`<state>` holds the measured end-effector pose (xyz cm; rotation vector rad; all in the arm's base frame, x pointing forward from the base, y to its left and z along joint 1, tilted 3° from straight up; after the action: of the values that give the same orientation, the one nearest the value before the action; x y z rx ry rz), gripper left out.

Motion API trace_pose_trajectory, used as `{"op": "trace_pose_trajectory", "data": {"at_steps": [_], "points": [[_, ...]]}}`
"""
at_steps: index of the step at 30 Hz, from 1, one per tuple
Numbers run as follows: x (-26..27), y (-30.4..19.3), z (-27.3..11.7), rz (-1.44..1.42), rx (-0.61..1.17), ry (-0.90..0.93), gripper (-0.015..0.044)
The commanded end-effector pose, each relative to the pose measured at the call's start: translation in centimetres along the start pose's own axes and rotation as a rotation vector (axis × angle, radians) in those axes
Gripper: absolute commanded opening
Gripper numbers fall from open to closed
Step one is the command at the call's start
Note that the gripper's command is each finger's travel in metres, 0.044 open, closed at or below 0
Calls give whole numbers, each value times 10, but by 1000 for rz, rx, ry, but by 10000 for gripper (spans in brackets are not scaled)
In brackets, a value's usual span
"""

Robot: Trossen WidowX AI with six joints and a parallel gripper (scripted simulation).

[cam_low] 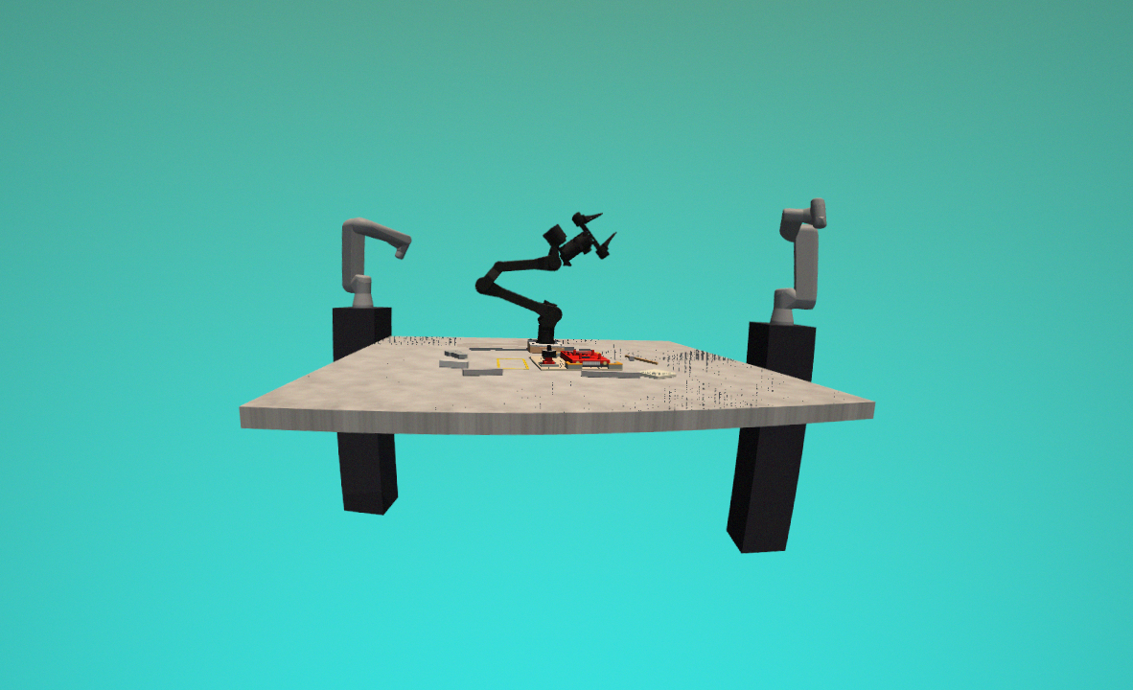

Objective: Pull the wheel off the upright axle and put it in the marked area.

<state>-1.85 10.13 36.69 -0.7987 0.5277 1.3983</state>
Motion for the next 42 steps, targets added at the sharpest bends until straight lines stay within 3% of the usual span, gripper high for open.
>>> {"op": "trace_pose_trajectory", "data": {"at_steps": [1, 4, 13, 23, 33, 42], "points": [[1, 0, 1, 6, 2, 7, 374], [9, -6, 13, 92, 38, 101, 300], [48, -44, 47, 455, 317, 407, 300], [90, -110, 56, 884, 843, 551, 300], [121, -189, 26, 1261, 1497, 403, 300], [132, -250, -24, 1487, 2044, 26, 300]]}}
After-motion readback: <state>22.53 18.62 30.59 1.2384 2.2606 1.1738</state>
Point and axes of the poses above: the point midway between the two fingers, 35 mm back from their tips, its own z axis out along the fingers, its own x axis across the jaws, y = z × x, the point moved 9 cm from there along -z, back along the fingers, and after that the axes turned 6 degrees about -z, right-handed, at the moved point
